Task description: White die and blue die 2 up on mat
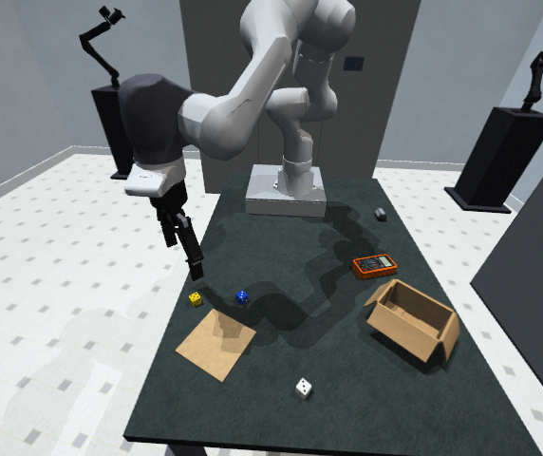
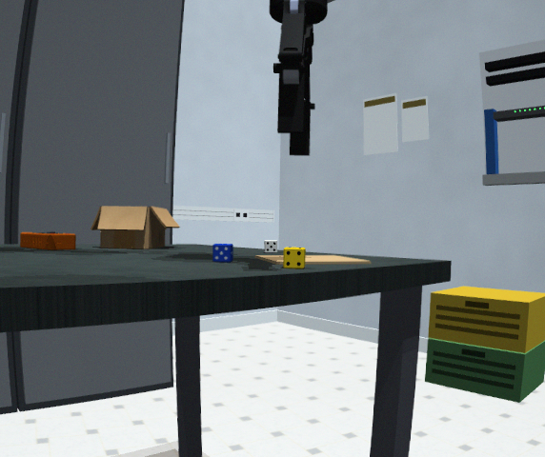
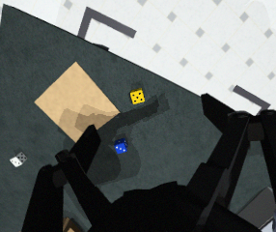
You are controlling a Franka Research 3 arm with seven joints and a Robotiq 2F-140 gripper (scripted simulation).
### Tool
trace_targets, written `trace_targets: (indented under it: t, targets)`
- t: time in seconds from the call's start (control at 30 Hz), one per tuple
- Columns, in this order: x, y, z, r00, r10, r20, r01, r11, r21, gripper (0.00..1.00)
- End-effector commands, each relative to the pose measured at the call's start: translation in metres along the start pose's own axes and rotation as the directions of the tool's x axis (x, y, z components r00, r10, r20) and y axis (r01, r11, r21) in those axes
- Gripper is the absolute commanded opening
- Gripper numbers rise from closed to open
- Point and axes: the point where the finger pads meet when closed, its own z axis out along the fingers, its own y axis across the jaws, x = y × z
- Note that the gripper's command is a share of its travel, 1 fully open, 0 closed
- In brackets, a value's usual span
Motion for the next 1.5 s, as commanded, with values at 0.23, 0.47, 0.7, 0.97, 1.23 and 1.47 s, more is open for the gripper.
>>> trace_targets:
  t: [0.23, 0.47, 0.7, 0.97, 1.23, 1.47]
  targets:
    - [0.004, -0.001, -0.001, 0.999, -0.051, -0.012, 0.052, 0.999, 0.007, 1.0]
    - [0.004, -0.001, -0.001, 0.999, -0.051, -0.012, 0.052, 0.999, 0.007, 1.0]
    - [0.004, -0.001, -0.001, 0.999, -0.051, -0.012, 0.052, 0.999, 0.007, 1.0]
    - [0.004, -0.001, -0.001, 0.999, -0.051, -0.012, 0.051, 0.999, 0.006, 1.0]
    - [0.005, -0.001, 0.019, 0.999, -0.051, -0.012, 0.051, 0.999, 0.006, 1.0]
    - [0.006, -0.001, 0.066, 0.999, -0.051, -0.012, 0.051, 0.999, 0.006, 1.0]
